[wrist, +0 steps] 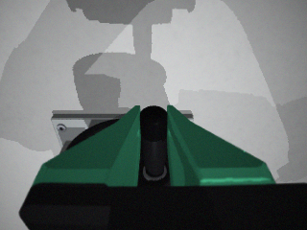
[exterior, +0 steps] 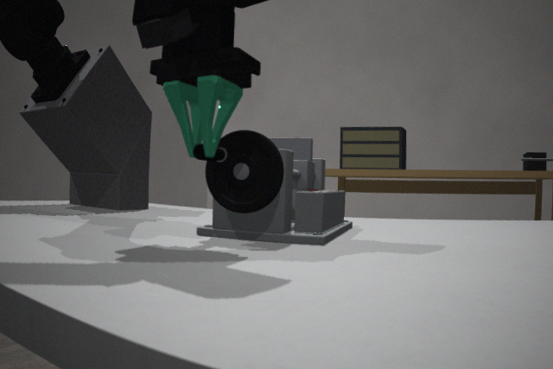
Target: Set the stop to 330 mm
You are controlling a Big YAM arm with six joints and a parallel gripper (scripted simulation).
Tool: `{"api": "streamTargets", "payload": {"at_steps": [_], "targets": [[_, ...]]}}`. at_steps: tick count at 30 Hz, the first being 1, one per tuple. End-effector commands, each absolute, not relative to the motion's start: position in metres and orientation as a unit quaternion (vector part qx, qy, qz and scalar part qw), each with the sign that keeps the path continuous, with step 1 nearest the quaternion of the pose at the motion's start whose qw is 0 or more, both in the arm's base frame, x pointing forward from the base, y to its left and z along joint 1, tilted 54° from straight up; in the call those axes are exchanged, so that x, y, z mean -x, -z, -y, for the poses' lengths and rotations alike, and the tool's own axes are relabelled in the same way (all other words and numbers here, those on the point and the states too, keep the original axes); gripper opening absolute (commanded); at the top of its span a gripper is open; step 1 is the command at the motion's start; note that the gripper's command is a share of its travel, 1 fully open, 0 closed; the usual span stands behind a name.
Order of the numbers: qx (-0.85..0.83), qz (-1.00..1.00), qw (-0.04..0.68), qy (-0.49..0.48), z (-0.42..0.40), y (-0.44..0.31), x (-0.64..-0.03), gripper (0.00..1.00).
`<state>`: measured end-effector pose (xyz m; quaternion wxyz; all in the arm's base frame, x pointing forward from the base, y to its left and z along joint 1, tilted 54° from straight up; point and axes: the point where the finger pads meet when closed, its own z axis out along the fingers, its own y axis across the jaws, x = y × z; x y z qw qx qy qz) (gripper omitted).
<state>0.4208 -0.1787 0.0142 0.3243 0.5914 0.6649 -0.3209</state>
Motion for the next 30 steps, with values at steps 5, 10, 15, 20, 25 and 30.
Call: {"api": "streamTargets", "payload": {"at_steps": [5,10,15,20,25,30], "targets": [[-0.592,-0.664,0.311,0.335,0.19,-0.006,-0.403,0.06],[-0.592,-0.666,0.307,0.335,0.198,0.003,-0.403,0.06],[-0.591,-0.665,0.308,0.337,0.205,0.008,-0.402,0.06],[-0.591,-0.665,0.308,0.337,0.206,0.008,-0.402,0.06],[-0.592,-0.665,0.31,0.334,0.211,0.011,-0.408,0.06],[-0.594,-0.662,0.316,0.33,0.222,0.015,-0.423,0.06]]}}
